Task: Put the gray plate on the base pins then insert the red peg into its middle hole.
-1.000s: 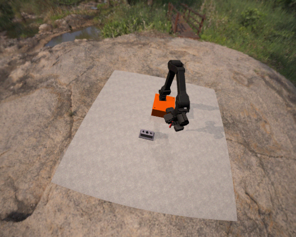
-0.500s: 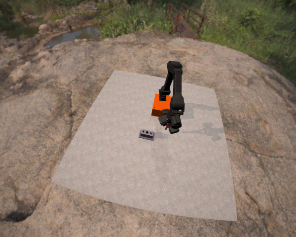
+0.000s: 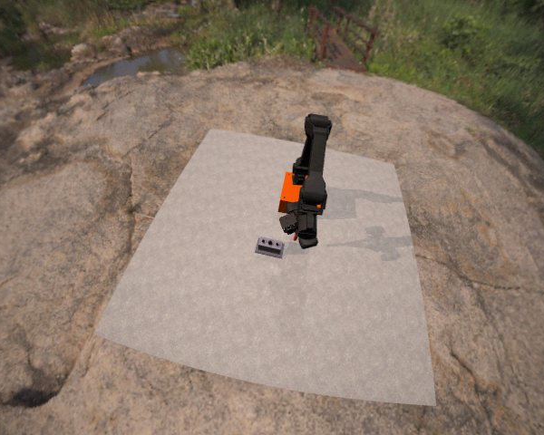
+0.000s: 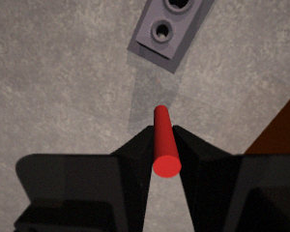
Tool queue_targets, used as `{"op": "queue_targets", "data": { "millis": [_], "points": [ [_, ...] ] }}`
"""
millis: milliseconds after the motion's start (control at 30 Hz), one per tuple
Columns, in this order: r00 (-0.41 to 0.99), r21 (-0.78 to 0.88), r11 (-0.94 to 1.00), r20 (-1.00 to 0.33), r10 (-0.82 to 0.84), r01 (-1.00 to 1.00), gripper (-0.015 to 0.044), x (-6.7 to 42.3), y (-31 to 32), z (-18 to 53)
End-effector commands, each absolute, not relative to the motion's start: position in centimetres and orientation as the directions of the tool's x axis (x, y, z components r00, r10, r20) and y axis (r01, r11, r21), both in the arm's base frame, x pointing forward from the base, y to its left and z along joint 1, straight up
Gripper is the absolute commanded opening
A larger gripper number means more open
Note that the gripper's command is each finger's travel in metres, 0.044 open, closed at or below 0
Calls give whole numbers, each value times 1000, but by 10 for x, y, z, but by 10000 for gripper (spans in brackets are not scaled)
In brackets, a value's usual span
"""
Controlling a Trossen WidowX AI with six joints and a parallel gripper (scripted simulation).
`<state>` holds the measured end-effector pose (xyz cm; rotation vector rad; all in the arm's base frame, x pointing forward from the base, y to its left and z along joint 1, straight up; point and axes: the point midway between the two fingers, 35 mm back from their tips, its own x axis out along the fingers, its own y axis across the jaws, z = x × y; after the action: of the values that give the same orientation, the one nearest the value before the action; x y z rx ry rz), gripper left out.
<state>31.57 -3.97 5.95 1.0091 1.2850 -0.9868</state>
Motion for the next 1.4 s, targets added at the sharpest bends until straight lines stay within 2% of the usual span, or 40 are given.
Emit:
{"op": "queue_targets", "data": {
  "millis": [0,933,1367],
  "points": [
    [43,37,276,-999,-15,960,0,320,-51,61],
    [35,29,274,-999,-15,961,0,326,-138,61],
    [35,29,274,-999,-15,961,0,326,-140,61]
  ]
}}
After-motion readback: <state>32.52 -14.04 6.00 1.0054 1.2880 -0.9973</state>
